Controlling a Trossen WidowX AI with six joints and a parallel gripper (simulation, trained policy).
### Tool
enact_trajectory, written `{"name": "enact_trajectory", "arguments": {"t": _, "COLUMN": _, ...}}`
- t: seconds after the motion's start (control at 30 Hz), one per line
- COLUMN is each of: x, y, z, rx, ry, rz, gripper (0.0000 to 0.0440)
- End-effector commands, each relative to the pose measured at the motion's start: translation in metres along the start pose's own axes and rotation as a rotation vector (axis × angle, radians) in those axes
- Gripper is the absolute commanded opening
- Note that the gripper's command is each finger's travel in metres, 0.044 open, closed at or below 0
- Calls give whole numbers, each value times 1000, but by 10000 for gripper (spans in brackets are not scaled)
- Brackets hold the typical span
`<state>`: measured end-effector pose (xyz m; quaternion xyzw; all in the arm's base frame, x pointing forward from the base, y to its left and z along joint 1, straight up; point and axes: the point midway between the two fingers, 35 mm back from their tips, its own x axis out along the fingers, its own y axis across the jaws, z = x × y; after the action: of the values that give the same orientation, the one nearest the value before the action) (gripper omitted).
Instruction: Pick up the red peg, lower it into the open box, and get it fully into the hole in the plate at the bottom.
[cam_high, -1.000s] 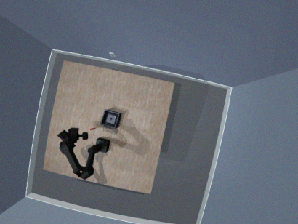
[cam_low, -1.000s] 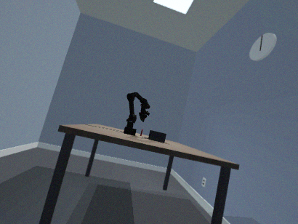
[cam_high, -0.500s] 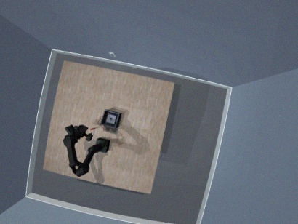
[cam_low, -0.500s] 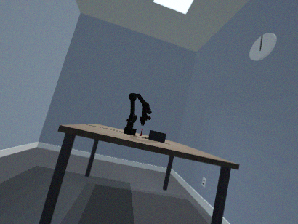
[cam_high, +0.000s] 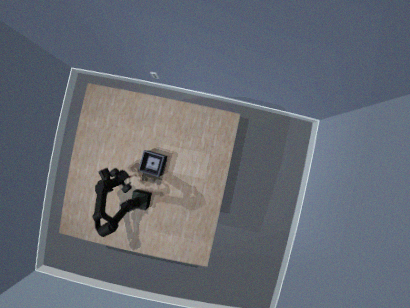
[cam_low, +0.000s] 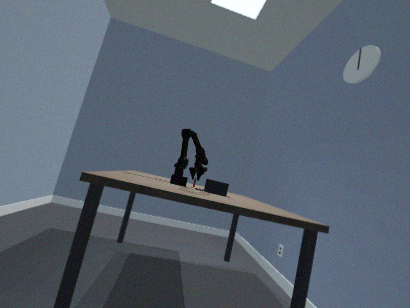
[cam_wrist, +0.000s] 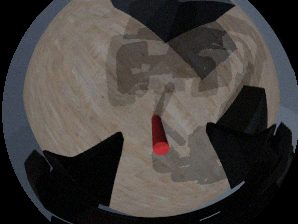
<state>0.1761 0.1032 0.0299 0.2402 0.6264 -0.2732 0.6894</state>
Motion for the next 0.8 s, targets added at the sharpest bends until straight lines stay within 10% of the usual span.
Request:
{"name": "enact_trajectory", "arguments": {"t": 0.0, "x": 15, "y": 1, "z": 0, "rx": 51, "ry": -10, "rz": 5, "gripper": 437}}
{"name": "enact_trajectory", "arguments": {"t": 0.17, "x": 30, "y": 2, "z": -3, "rx": 109, "ry": -14, "rz": 14, "gripper": 402}}
{"name": "enact_trajectory", "arguments": {"t": 0.7, "x": 42, "y": -3, "z": -8, "rx": 196, "ry": 81, "rz": -23, "gripper": 0}}
{"name": "enact_trajectory", "arguments": {"t": 0.77, "x": 38, "y": -3, "z": -3, "rx": 186, "ry": 56, "rz": -15, "gripper": 0}}
